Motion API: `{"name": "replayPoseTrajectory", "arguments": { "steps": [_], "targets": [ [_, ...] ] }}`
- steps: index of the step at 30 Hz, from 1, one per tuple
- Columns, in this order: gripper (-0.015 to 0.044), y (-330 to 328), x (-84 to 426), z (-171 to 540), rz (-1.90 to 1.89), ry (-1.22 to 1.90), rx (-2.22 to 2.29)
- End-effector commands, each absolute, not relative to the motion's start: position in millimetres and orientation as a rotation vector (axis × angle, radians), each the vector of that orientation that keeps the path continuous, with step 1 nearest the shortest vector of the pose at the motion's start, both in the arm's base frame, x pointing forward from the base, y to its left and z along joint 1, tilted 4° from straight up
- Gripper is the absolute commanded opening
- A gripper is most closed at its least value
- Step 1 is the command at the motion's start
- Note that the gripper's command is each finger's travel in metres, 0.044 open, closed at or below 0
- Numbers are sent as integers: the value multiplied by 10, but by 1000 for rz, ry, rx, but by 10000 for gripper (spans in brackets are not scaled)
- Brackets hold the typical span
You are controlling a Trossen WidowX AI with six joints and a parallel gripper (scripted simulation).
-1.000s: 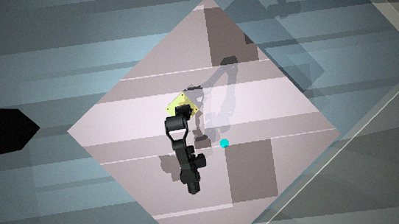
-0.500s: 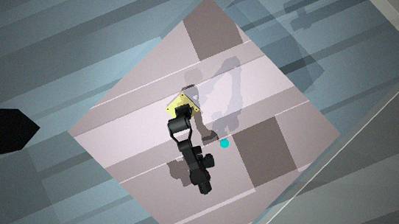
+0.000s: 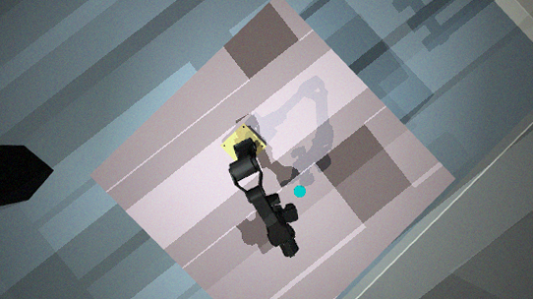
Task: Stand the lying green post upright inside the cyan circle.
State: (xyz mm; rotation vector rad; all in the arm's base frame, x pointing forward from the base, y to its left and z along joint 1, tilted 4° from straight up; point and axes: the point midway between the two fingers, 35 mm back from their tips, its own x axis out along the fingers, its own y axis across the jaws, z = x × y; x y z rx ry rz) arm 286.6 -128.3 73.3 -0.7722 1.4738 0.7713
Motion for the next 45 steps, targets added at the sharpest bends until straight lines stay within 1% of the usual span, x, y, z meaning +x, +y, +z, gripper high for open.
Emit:
{"name": "replayPoseTrajectory", "arguments": {
  "steps": [1,25,45],
  "targets": [
    [23,-1184,2946,722,781,1473,-767],
    [23,-513,3304,757,830,1450,-806],
    [23,42,3462,776,867,1436,-832]
  ]
}}
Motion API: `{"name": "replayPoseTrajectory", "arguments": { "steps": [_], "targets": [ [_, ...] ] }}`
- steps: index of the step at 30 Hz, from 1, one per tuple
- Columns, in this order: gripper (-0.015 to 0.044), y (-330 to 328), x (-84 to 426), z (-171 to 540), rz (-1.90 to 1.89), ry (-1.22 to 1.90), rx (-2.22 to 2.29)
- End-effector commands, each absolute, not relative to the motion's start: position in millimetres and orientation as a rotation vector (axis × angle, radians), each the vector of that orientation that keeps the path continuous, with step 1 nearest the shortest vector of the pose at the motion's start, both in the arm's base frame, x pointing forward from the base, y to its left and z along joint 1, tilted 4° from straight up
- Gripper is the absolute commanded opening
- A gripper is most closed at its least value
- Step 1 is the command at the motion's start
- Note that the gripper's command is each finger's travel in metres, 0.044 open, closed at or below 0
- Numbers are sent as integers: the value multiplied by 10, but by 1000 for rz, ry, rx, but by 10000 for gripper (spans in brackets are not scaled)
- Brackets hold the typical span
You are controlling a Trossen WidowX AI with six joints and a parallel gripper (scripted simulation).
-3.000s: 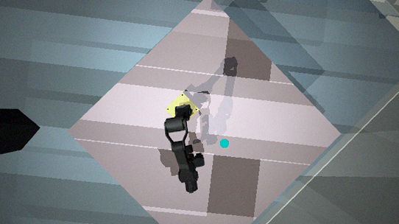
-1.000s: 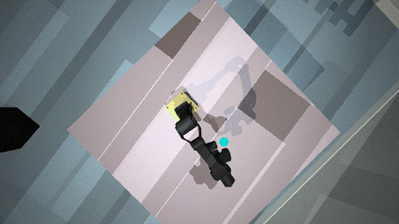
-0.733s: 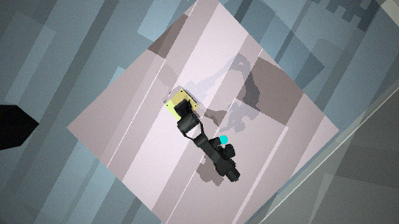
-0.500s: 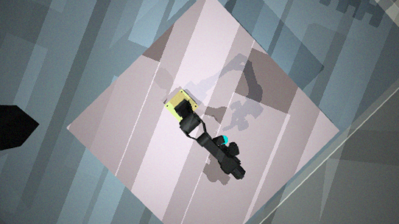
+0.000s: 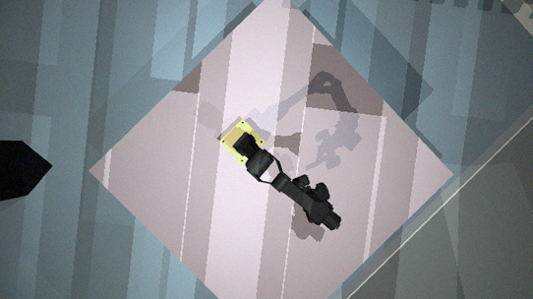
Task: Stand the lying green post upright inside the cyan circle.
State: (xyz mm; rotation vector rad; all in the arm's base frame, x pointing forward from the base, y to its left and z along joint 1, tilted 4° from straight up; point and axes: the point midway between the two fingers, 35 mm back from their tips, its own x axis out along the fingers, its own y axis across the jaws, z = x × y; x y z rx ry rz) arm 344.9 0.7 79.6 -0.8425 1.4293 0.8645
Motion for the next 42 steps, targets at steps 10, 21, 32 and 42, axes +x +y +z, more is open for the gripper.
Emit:
{"name": "replayPoseTrajectory", "arguments": {
  "steps": [10,21,32,42],
  "targets": [
    [23,50,3429,711,929,1413,-789],
    [23,62,3391,643,998,1380,-738],
    [23,74,3356,584,1061,1341,-686],
    [23,86,3328,538,1114,1299,-638]
  ]
}}
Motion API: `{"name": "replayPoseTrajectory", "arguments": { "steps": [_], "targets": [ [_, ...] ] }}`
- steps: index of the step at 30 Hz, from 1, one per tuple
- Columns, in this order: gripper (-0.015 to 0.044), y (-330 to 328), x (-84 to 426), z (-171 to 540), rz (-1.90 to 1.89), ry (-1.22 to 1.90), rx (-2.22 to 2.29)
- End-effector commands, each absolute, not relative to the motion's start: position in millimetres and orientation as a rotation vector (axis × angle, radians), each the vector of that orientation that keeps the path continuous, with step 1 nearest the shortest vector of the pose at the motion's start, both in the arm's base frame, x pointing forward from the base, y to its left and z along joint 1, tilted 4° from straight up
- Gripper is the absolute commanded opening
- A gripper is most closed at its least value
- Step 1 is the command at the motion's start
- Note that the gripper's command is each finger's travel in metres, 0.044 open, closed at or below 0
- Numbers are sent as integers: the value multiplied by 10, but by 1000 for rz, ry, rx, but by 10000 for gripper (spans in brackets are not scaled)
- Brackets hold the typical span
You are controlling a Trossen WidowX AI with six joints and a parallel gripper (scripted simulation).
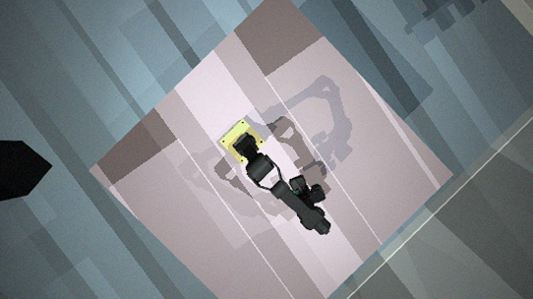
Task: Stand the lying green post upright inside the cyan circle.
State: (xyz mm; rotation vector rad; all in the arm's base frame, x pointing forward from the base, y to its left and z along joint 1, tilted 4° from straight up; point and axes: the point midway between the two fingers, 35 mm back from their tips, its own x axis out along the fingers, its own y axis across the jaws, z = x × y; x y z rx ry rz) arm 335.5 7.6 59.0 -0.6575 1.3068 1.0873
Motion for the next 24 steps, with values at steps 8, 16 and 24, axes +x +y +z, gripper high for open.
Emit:
{"name": "replayPoseTrajectory", "arguments": {
  "steps": [8,16,24],
  "targets": [
    [23,96,3307,507,1152,1263,-599],
    [23,104,3287,480,1187,1223,-561],
    [23,113,3271,458,1219,1181,-523]
  ]
}}
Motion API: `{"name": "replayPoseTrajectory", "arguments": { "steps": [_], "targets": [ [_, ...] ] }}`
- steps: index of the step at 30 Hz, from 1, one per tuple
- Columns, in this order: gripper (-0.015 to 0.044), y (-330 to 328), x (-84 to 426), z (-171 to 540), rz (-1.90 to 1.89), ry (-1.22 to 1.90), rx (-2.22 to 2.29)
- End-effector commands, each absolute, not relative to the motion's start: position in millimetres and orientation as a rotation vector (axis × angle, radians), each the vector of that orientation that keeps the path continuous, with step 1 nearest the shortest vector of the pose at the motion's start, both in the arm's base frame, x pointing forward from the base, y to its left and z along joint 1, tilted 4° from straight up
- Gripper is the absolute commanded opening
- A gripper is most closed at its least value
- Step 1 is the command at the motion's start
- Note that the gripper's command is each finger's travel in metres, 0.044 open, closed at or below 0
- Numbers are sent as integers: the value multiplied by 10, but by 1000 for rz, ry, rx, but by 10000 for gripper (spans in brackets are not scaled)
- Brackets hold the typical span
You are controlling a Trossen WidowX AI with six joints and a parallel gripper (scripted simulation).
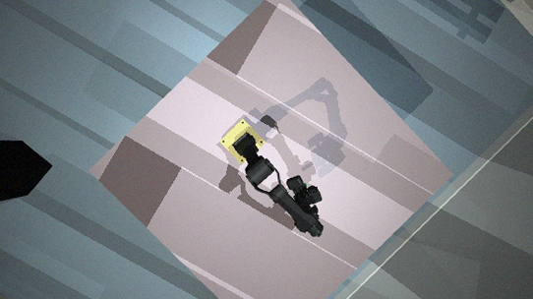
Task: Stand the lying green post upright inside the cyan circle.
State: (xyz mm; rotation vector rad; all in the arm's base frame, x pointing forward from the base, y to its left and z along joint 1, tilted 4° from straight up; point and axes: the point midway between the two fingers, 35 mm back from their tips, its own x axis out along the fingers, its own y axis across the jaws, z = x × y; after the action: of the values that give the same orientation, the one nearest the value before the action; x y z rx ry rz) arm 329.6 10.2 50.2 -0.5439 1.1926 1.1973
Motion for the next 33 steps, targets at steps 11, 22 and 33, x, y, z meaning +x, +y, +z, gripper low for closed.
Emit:
{"name": "replayPoseTrajectory", "arguments": {
  "steps": [11,22,33],
  "targets": [
    [23,122,3251,434,1256,1118,-471],
    [23,128,3236,418,1286,1051,-421],
    [23,131,3225,410,1309,981,-373]
  ]
}}
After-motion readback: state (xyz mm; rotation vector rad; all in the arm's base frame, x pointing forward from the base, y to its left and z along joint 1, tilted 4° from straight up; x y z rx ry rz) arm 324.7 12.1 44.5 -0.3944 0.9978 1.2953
